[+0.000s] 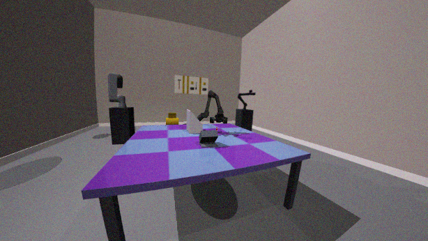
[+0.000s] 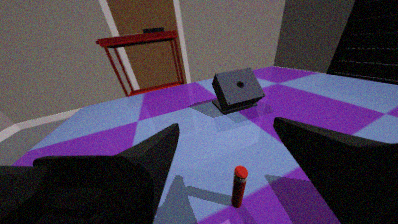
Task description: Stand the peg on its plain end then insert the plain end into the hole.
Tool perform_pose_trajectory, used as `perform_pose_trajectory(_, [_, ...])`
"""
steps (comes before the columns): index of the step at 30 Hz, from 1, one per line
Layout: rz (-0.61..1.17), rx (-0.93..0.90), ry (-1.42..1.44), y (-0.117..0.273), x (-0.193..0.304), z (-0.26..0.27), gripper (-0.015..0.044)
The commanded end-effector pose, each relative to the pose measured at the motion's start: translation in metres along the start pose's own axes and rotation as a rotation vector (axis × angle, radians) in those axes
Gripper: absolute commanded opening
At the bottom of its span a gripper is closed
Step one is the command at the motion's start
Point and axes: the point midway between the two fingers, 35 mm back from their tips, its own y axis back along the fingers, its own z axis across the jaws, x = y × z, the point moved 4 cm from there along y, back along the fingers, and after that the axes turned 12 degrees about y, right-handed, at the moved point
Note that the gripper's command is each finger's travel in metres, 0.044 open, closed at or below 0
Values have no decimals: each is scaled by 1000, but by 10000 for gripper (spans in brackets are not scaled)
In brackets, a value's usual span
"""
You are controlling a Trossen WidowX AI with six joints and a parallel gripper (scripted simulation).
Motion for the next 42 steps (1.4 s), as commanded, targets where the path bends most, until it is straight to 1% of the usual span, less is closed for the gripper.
perform_pose_trajectory(1, [2, -5, -3, 6, -36, -8, 440])
perform_pose_trajectory(8, [-21, -32, 4, 19, -82, -32, 440])
perform_pose_trajectory(13, [-25, -36, 6, 20, -86, -35, 440])
perform_pose_trajectory(16, [4, -17, 45, 18, -83, -35, 440])
perform_pose_trajectory(29, [303, 127, 329, 3, -61, -37, 440])
perform_pose_trajectory(42, [694, 197, 481, -10, -41, -42, 440])
